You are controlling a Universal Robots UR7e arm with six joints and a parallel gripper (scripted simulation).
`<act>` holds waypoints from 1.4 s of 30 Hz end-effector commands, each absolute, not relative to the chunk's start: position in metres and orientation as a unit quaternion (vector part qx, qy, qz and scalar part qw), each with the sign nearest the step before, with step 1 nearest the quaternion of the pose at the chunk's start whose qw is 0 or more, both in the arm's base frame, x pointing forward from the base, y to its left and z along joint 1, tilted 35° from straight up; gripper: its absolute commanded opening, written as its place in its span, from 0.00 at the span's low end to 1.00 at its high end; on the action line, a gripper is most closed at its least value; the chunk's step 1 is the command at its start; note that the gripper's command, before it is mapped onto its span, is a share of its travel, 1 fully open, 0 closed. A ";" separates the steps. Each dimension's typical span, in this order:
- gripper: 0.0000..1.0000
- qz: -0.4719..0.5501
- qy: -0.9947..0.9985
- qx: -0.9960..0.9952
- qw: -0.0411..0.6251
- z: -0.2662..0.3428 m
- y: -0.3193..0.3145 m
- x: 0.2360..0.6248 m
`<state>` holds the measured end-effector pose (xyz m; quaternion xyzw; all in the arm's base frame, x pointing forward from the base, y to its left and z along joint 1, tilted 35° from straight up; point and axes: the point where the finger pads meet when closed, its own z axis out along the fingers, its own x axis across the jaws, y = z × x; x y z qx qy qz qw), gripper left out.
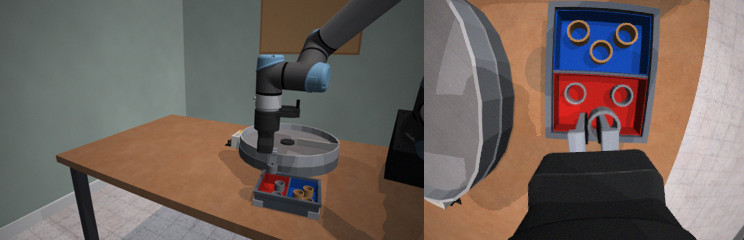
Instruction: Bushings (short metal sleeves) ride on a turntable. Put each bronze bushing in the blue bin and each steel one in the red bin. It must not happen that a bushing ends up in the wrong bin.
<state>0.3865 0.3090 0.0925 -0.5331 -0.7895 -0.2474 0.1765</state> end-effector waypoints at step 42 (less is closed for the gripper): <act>0.00 -0.248 -0.789 -0.534 0.176 0.055 0.337 0.387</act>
